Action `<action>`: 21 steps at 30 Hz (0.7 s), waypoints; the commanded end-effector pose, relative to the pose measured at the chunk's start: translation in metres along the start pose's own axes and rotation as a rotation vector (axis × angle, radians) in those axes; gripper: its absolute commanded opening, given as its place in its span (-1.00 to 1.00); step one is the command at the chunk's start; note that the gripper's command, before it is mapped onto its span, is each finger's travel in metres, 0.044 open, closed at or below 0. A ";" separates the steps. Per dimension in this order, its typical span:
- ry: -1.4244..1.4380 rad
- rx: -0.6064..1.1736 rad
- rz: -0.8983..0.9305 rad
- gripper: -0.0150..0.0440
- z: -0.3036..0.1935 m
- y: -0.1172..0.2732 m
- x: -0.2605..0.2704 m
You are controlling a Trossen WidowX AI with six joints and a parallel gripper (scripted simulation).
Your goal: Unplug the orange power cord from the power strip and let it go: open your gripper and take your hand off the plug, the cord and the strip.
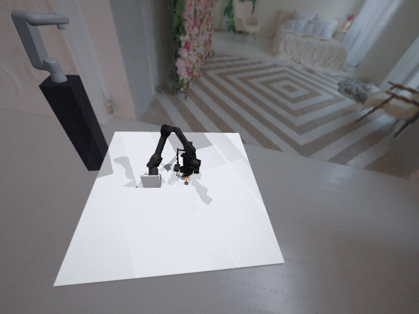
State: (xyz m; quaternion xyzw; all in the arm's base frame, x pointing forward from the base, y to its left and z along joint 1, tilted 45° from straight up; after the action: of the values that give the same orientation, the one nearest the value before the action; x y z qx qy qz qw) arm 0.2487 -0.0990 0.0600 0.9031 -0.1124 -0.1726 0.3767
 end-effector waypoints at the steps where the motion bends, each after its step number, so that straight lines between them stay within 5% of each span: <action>1: 0.001 0.003 -0.003 0.13 -0.001 0.000 0.000; 11: 0.001 -0.001 -0.001 1.00 0.022 0.005 0.006; 21: 0.001 0.000 -0.001 1.00 0.058 0.012 0.012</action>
State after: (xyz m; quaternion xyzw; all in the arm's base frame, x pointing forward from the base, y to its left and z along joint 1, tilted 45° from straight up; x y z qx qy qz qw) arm 0.2359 -0.1475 0.0306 0.9025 -0.1166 -0.1738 0.3764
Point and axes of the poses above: the point midway between the two fingers, 35 mm back from their tips, its own y axis back along the fingers, its own x axis across the jaws, z = x × y, the point moved 6 cm from there along y, back along the fingers, and after that the axes turned 12 degrees about -y, right-handed, at the moved point
